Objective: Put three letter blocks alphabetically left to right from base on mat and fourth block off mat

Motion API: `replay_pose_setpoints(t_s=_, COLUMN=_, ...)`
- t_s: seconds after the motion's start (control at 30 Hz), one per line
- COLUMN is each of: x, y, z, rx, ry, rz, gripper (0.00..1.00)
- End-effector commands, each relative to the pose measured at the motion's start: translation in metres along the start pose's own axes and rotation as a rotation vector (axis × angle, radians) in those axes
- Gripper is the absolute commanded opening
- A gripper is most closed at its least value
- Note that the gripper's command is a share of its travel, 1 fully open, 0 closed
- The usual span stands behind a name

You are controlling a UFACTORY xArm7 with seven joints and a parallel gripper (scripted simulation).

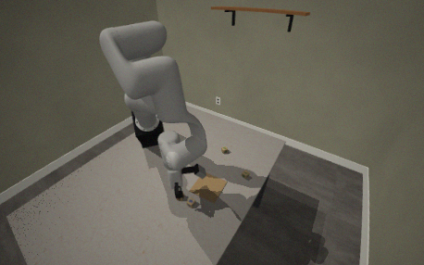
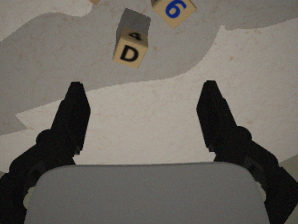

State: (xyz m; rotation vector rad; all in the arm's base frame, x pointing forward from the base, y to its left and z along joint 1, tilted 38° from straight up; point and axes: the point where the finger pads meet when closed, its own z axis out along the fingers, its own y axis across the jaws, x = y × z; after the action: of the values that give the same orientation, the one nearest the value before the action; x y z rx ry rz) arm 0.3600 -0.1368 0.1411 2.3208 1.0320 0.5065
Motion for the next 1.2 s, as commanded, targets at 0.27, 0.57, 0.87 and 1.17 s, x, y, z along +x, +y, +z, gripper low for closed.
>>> replay_pose_setpoints(t_s=0.27, x=-0.0049, y=-0.0128, z=0.0003, rx=0.004, ry=-0.014, rz=0.367, gripper=1.0)
replay_pose_setpoints(t_s=0.57, x=-0.0053, y=-0.0142, z=0.0003, rx=0.005, ry=-0.015, rz=0.403, gripper=0.64)
replay_pose_setpoints(t_s=0.87, x=-0.0053, y=-0.0142, z=0.0003, rx=0.005, ry=-0.015, rz=0.403, gripper=0.64)
replay_pose_setpoints(t_s=1.17, x=-0.0053, y=-0.0142, z=0.0003, rx=0.005, ry=-0.015, rz=0.403, gripper=0.64)
